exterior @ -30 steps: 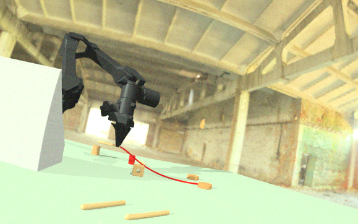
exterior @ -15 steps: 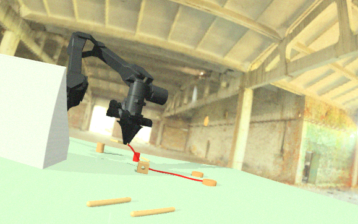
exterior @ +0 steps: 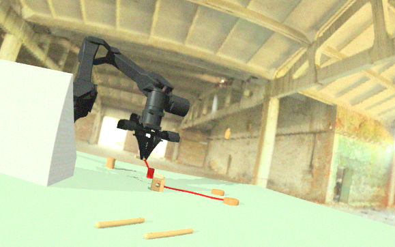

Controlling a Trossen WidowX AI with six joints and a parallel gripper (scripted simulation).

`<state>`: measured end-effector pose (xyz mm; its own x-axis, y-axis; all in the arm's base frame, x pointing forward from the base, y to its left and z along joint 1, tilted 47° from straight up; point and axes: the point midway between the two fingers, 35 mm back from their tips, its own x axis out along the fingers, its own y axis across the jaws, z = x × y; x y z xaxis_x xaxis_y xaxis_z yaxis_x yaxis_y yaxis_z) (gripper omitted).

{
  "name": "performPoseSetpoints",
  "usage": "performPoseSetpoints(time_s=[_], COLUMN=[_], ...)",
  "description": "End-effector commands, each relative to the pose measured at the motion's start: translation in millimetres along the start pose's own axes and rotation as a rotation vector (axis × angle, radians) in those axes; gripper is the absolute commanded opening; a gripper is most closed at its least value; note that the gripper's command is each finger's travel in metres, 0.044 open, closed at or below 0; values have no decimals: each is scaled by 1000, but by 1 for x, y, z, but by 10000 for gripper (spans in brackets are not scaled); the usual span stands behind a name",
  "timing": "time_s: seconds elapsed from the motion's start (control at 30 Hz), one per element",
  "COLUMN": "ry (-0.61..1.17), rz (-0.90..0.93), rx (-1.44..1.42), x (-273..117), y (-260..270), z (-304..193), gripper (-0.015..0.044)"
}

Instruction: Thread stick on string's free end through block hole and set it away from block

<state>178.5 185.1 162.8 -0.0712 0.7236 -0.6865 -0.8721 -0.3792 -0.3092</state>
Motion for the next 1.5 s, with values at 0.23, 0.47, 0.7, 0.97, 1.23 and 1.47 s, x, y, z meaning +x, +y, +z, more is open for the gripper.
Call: performPoseSetpoints(time_s=[0.23,0.47,0.7,0.97,1.23,1.47], ry=[-3,-4,-5,-5,-6,-7], rz=[-3,-2,-2,-1,-1,0], rx=[378,630,882,1170,1458,1710], x=[-1,-2,-2,-2,-2,-1], y=[-11,-17,-23,-30,-37,-43], z=[-1,-3,-5,-7,-10,-12], gripper=[0,0,0,0,0,0])
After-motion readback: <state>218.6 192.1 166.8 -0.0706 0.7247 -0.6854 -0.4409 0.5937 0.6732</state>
